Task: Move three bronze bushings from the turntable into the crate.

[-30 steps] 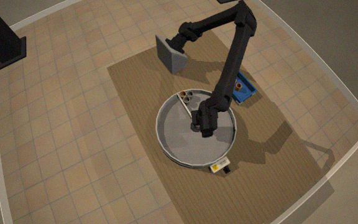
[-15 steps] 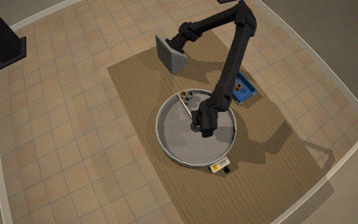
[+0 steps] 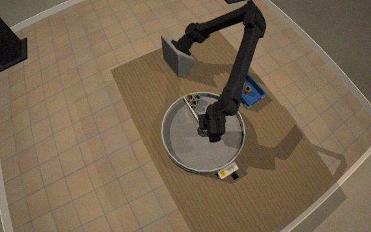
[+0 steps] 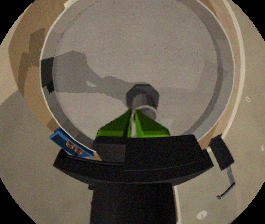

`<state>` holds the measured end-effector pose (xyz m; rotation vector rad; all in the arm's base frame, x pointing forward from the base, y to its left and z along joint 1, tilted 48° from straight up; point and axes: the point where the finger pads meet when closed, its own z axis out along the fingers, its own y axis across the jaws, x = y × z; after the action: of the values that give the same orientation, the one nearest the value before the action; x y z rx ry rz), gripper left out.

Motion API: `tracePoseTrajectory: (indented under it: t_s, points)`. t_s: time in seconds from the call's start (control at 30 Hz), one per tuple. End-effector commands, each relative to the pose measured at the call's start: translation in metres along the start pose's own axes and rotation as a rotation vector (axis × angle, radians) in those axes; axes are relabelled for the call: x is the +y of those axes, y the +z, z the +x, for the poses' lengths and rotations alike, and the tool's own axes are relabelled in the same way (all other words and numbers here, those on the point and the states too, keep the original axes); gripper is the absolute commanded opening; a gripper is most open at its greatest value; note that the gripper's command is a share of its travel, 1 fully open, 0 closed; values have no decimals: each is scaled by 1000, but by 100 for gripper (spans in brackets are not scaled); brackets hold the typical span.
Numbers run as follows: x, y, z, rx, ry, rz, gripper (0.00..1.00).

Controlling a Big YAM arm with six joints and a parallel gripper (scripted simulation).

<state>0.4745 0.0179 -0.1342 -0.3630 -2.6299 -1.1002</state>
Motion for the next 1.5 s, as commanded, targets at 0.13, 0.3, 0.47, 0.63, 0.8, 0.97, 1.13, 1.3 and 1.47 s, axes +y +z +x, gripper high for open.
tracePoseTrajectory:
  t_s: [0.13, 0.3, 0.47, 0.63, 0.8, 0.97, 1.13, 1.3, 1.47]
  points:
    - [0, 9, -1, 6, 4, 1, 0]
    - [-2, 10, -2, 2, 7, -1, 0]
    - [2, 8, -8, -5, -5, 1, 0]
    - [0, 10, -6, -4, 0, 0, 0]
    - [0, 12, -3, 2, 1, 0, 0]
    - [-1, 11, -3, 1, 4, -1, 0]
    - [-1, 11, -3, 1, 4, -1, 0]
    - [-1, 11, -3, 1, 4, -1, 0]
    - [-1, 11, -3, 1, 4, -1, 0]
